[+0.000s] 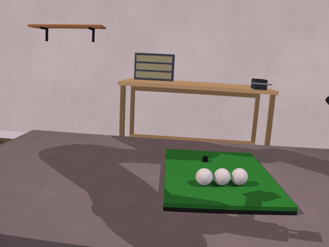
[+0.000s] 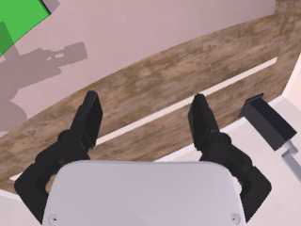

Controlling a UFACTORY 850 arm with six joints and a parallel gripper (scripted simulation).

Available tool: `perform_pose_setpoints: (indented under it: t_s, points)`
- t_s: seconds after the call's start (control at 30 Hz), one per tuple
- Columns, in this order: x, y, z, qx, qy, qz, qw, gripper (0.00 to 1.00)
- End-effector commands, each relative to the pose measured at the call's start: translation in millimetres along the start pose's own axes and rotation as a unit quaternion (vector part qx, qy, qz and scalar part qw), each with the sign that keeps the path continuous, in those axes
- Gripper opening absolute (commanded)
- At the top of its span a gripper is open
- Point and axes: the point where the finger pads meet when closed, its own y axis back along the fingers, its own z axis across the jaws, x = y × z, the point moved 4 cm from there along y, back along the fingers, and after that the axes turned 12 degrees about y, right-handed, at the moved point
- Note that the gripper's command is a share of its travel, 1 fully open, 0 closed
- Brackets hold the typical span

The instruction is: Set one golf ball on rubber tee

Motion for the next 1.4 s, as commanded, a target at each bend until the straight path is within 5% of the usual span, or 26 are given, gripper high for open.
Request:
perform_pose_setpoints:
  t_s: [0.0, 0.57, 0.67, 0.73, 1.03, 1.1, 1.13, 1.37]
  points:
    - [-1, 1, 0, 0.001, 0.000, -0.001, 1.000, 1.00]
    - [0, 1, -1, 0.001, -0.001, -0.001, 1.000, 1.00]
    - [6, 1, -21, 0.011, -0.035, -0.004, 0.999, 1.00]
    - [19, 2, -57, 0.029, -0.098, -0.010, 0.995, 1.00]
    - [77, 3, -137, 0.074, -0.293, -0.047, 0.952, 1.00]
    - [77, 3, -137, 0.074, -0.293, -0.047, 0.952, 1.00]
    - [97, 3, -162, 0.087, -0.350, -0.058, 0.931, 1.00]
    - [140, 2, -217, 0.118, -0.471, -0.077, 0.871, 1.00]
